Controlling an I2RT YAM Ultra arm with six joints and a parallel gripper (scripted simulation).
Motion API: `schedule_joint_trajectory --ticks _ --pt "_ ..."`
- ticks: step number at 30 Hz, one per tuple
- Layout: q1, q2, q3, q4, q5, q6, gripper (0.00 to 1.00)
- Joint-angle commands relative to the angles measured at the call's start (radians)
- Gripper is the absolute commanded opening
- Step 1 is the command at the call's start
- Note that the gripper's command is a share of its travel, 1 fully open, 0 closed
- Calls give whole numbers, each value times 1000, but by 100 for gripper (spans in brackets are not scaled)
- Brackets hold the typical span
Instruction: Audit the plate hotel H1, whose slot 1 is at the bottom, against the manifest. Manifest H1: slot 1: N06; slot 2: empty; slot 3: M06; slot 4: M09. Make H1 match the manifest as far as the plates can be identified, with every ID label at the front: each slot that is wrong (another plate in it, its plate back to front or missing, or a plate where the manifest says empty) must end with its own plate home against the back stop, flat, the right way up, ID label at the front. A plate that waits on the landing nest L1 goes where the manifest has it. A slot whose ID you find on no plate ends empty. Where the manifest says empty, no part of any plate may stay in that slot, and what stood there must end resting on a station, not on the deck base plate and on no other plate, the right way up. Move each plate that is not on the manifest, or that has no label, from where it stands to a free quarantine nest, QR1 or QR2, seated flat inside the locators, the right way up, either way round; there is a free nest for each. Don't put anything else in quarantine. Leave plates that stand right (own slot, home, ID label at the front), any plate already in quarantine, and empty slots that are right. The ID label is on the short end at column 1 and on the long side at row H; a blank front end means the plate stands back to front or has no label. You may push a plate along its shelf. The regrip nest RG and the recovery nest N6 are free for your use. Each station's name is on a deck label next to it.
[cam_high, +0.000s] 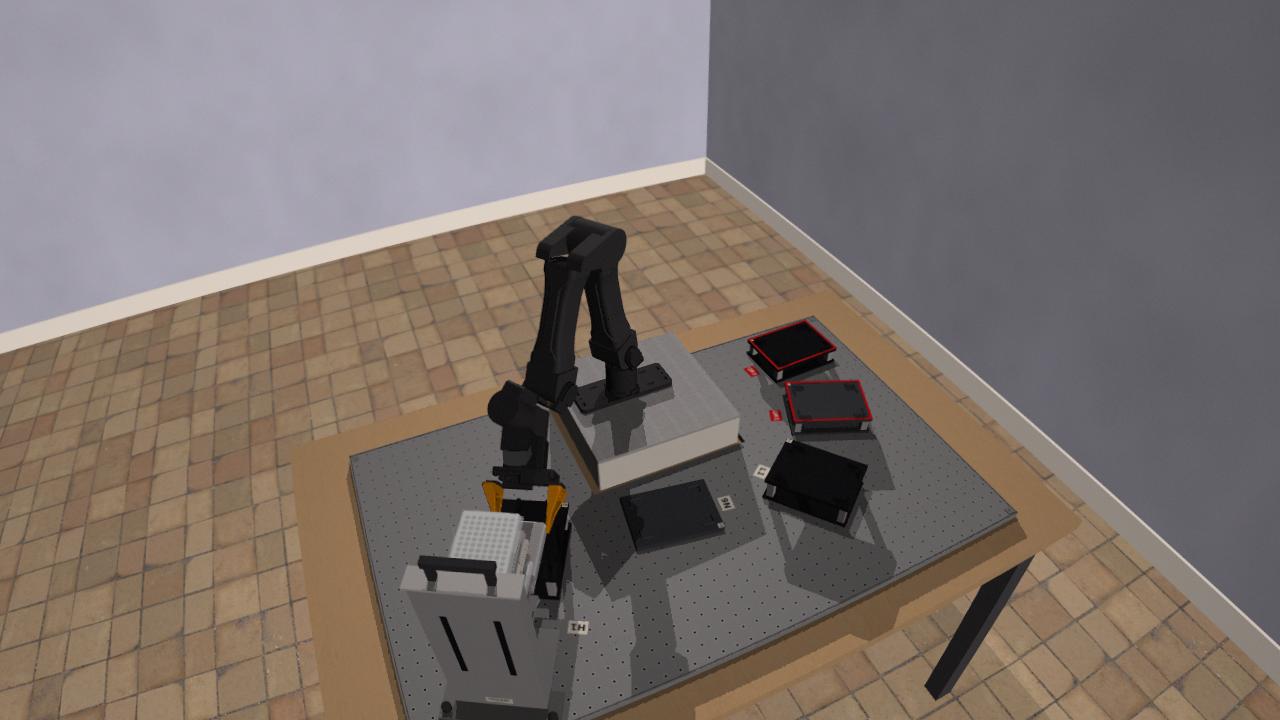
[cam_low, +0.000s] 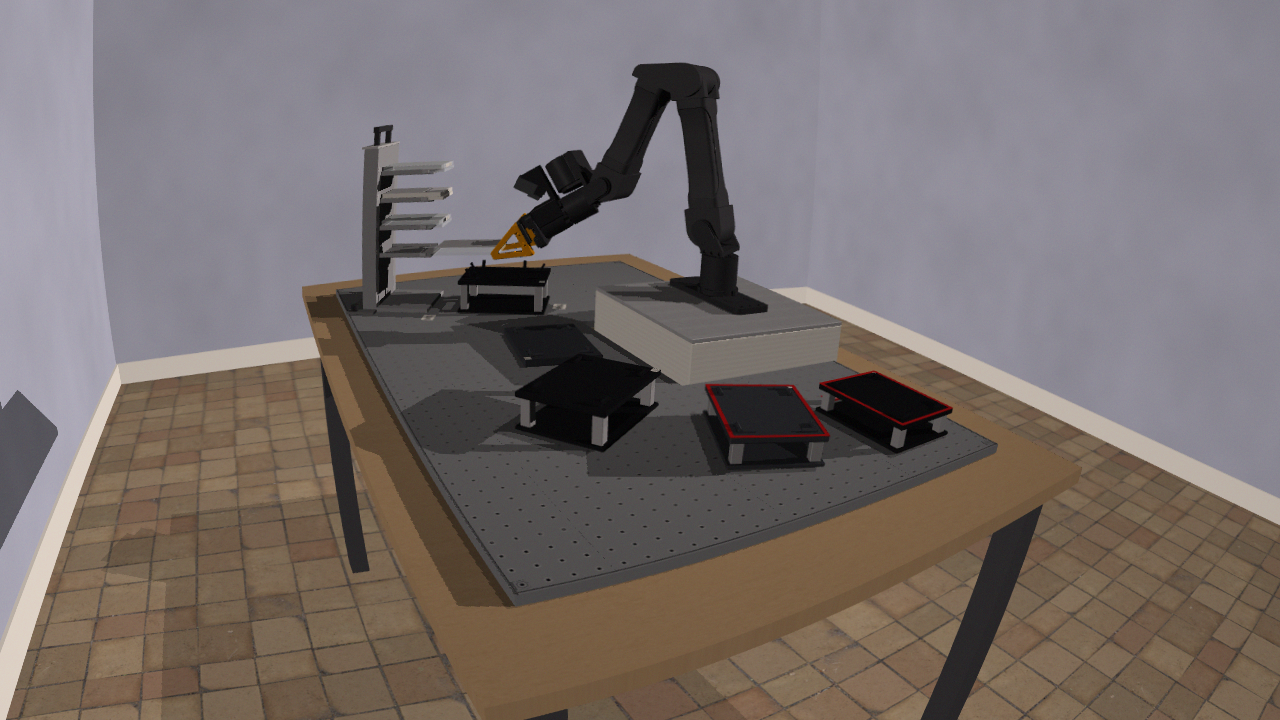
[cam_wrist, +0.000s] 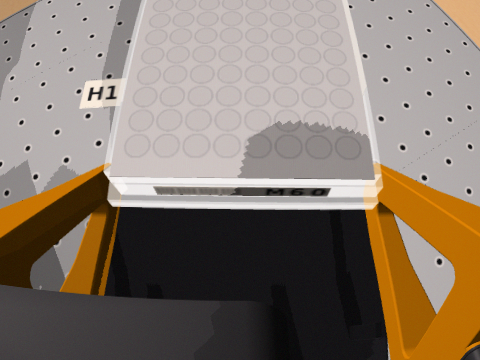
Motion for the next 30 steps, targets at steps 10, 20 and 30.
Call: schedule_joint_trajectory --ticks 10,20,30 --pt "-38 -74 -64 24 -41 -27 86" --pt "-43 -97 -47 21 -53 -36 86" --pt "-65 -106 -76 31 -63 -45 86"
